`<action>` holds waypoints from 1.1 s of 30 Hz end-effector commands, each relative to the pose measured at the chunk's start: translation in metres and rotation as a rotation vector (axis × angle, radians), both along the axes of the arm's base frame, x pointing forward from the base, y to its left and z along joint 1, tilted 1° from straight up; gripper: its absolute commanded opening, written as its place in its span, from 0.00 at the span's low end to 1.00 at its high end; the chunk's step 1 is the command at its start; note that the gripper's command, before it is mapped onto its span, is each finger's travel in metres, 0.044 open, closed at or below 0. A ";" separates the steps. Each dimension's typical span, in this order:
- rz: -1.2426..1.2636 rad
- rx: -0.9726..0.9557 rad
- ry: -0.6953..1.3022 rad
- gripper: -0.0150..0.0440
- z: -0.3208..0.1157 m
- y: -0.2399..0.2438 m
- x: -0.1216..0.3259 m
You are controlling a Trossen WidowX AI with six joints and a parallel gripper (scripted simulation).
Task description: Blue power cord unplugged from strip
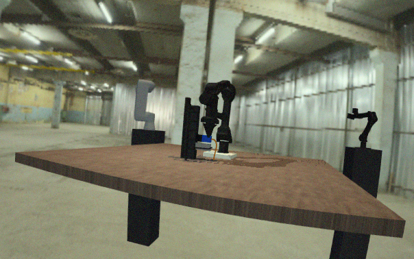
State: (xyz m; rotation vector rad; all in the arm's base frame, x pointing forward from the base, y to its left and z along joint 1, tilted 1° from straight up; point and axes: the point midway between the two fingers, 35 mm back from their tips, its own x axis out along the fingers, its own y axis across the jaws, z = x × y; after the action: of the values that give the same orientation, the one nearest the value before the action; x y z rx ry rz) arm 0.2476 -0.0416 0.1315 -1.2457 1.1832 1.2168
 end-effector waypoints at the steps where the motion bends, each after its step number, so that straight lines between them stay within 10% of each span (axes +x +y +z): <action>1: 0.004 0.013 -0.003 0.25 0.000 0.010 0.001; 33: -0.026 -0.008 0.007 0.30 0.000 0.043 -0.002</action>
State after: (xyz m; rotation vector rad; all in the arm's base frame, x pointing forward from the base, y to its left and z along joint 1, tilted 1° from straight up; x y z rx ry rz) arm 0.2448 0.0095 0.1316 -1.2264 1.1843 1.2189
